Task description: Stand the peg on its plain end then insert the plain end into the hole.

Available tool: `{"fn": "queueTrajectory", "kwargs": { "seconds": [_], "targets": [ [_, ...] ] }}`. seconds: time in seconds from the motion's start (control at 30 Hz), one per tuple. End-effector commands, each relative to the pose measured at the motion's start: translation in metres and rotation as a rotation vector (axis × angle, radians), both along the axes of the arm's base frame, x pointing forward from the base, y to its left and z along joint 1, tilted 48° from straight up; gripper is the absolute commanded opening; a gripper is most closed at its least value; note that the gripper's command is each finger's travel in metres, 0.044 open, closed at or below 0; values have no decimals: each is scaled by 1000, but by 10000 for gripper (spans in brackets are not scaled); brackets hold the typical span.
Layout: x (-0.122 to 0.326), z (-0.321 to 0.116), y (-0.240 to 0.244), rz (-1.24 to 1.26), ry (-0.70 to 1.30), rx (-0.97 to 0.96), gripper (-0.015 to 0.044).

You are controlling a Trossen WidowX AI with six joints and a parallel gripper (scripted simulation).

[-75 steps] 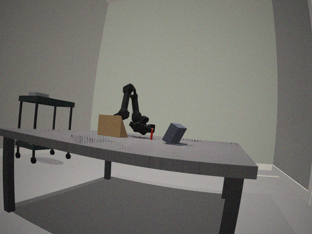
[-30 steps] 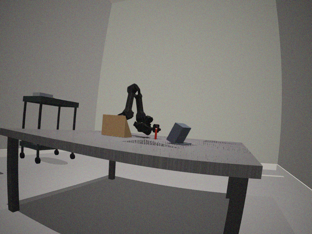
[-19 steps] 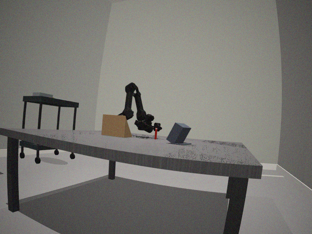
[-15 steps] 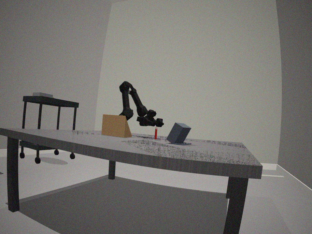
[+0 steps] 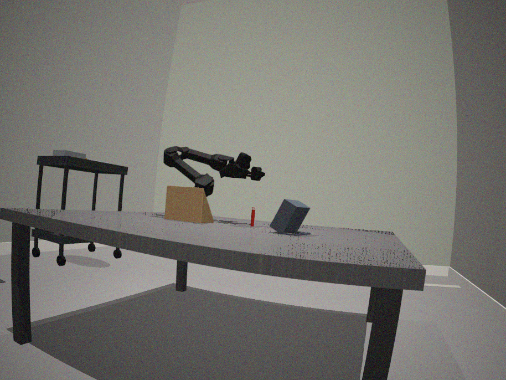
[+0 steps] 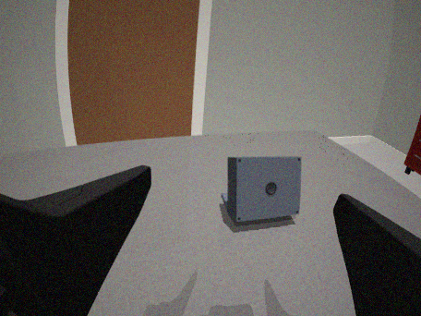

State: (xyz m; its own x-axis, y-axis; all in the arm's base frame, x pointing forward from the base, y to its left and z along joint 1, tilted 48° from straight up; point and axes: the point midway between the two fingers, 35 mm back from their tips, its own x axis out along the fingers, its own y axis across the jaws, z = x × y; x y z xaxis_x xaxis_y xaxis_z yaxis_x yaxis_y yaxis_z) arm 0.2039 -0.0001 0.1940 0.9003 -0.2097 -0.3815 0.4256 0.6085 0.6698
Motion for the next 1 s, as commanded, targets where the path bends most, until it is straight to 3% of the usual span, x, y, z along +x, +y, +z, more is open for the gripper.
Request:
{"fn": "queueTrajectory", "kwargs": {
  "seconds": [0.0, 0.5, 0.97],
  "targets": [
    [0, -2, 1, 33, 39, -30, 440],
    [5, -40, 16, 281, 458, -148, 440],
    [2, -67, 29, 550, 801, -50, 440]
  ]
}}
